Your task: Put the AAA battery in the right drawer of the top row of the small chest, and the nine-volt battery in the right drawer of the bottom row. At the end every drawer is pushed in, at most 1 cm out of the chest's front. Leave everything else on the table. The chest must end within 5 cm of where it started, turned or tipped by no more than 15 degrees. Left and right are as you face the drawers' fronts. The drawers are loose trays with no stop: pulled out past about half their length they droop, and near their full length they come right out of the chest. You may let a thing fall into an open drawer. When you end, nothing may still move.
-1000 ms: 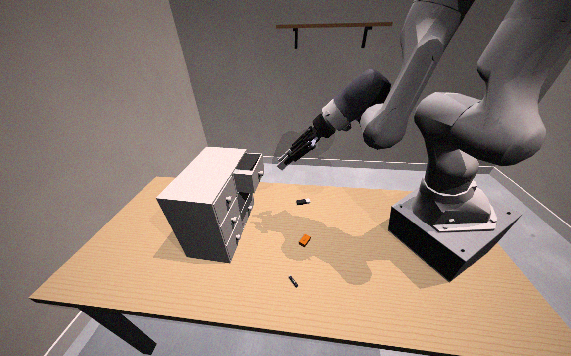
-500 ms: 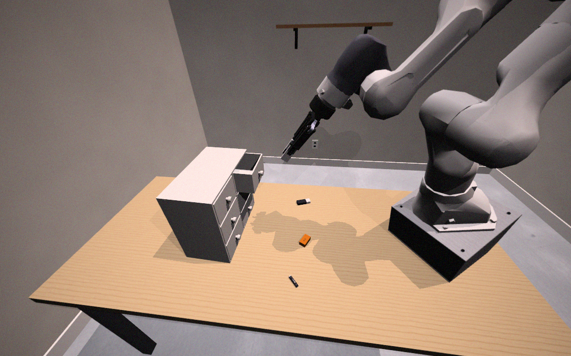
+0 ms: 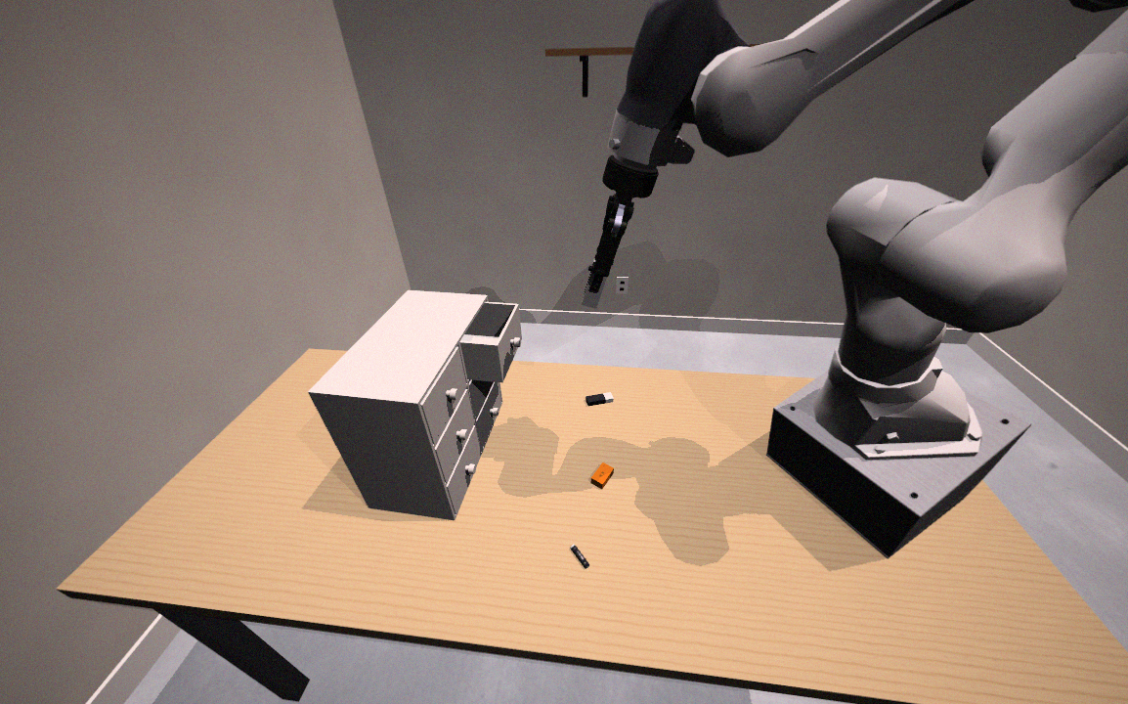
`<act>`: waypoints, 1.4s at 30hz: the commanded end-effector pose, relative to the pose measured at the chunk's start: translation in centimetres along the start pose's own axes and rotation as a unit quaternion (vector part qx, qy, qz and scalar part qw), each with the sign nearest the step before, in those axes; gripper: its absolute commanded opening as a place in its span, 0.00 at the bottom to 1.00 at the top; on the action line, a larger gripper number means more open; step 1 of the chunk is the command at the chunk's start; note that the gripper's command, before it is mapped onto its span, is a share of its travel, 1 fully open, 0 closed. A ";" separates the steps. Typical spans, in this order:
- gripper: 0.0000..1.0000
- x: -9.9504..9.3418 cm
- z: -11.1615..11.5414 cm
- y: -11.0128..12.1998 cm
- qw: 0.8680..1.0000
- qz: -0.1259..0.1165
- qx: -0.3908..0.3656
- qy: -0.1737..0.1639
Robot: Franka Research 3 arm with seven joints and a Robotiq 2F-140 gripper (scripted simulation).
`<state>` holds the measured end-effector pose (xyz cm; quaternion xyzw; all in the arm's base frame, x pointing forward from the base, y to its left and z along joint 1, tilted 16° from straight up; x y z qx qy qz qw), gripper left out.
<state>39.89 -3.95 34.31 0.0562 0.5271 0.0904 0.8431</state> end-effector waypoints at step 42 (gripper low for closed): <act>0.20 -1.6 -2.5 0.1 0.992 -0.006 0.004 0.124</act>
Point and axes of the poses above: the point where the finger pads meet when closed, its own x axis out along the fingers, its own y axis across the jaws, z = x × y, the point moved 7 cm from there along -x, back along the fingers, and after that the axes turned 5 degrees about x, right-handed, at the moved point
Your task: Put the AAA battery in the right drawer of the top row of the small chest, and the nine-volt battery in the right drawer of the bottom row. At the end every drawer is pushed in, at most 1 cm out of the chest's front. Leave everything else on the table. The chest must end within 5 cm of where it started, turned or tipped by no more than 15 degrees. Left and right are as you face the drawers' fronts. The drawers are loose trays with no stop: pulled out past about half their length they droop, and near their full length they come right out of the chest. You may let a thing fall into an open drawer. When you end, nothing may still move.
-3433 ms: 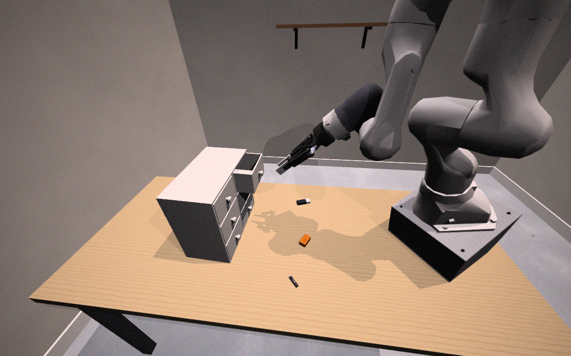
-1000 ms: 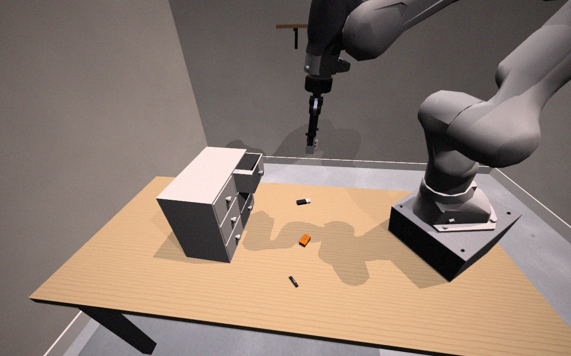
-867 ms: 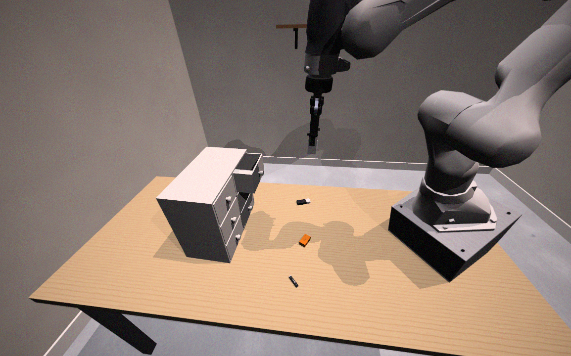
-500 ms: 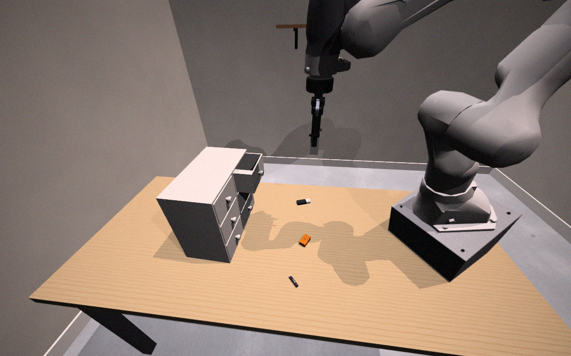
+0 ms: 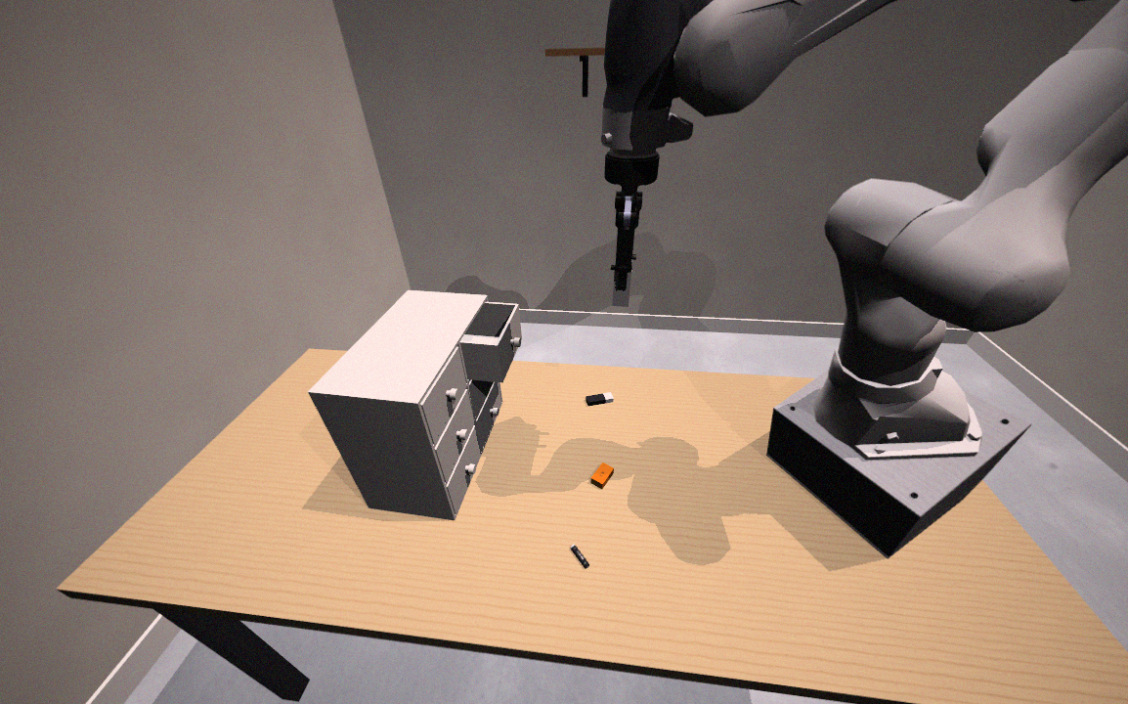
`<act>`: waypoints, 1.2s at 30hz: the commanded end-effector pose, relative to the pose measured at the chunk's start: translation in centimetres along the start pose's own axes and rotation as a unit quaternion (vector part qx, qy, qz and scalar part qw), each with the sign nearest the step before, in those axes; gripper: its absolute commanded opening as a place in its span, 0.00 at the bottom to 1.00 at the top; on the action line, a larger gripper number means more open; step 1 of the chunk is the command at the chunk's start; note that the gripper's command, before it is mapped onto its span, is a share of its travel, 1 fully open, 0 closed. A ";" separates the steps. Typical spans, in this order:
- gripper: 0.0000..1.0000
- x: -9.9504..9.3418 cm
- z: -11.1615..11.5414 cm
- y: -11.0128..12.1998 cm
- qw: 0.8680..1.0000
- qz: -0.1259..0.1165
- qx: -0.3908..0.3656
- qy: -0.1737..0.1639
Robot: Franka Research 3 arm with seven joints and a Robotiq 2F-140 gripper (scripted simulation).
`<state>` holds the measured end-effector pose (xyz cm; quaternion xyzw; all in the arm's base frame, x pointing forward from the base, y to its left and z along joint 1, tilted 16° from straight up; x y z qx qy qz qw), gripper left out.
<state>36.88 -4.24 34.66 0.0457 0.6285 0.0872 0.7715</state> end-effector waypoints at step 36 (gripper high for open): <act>0.20 18.5 1.8 14.2 0.878 0.114 -0.462 0.056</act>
Point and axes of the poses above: the point where the finger pads meet when closed, its own x axis out along the fingers, its own y axis across the jaws, z = x × y, the point moved 7 cm from there along -x, back along the fingers, and after that the axes turned 5 degrees about x, right-handed, at the moved point
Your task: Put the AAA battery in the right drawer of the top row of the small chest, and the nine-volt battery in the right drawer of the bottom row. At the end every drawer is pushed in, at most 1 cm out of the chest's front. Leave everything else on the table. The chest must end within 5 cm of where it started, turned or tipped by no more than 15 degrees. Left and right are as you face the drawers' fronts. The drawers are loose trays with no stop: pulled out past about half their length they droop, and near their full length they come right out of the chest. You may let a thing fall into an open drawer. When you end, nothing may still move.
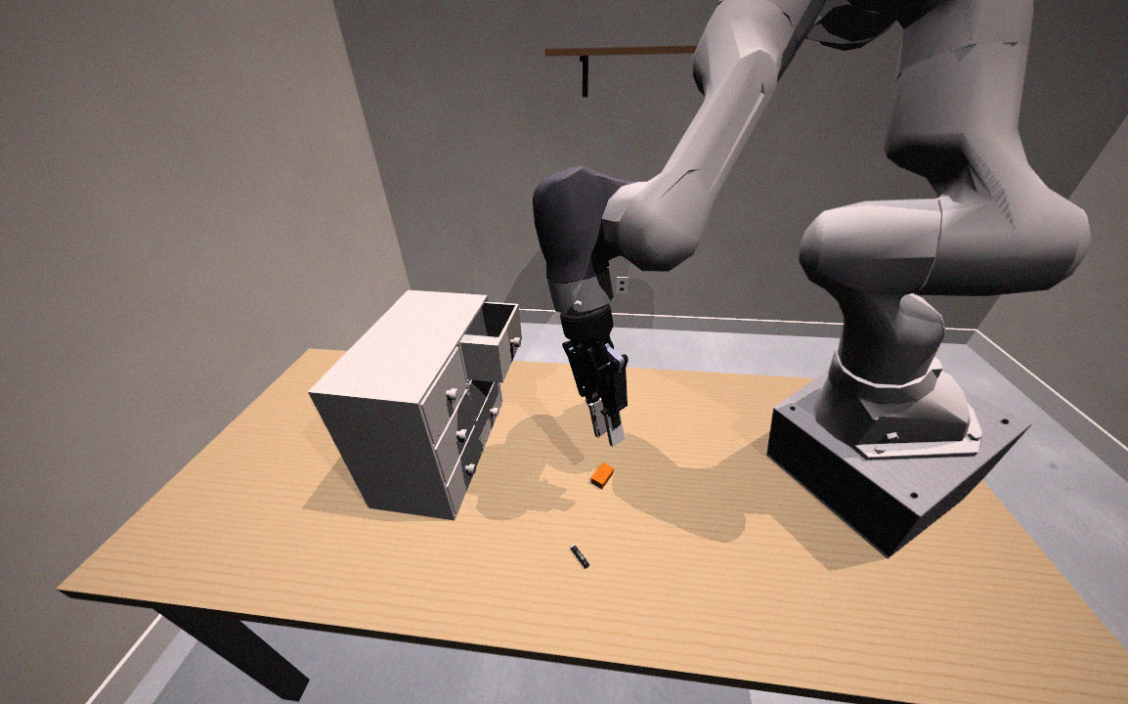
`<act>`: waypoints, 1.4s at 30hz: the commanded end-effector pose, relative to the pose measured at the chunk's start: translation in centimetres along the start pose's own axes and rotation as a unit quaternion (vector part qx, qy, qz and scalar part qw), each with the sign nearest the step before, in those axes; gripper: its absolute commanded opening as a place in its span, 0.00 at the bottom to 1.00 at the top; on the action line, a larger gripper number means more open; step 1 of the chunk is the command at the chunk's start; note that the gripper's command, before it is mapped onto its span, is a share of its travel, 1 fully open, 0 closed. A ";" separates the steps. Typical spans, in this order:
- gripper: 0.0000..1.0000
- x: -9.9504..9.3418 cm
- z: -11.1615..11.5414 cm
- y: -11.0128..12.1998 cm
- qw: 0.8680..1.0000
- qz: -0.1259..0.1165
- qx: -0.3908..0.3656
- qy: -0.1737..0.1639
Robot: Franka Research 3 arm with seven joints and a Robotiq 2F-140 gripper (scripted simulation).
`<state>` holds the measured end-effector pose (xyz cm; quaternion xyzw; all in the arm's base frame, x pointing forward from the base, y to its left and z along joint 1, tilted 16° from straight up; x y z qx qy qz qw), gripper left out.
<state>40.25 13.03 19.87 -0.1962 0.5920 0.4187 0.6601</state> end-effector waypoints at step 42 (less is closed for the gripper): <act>0.15 11.8 10.5 6.4 0.716 -0.115 -0.685 0.075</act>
Point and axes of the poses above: the point where the finger pads meet when closed, its own x axis out along the fingers, its own y axis across the jaws, z = x × y, the point moved 7 cm from there along -x, back along the fingers, and after that the axes turned 5 degrees about x, right-handed, at the moved point
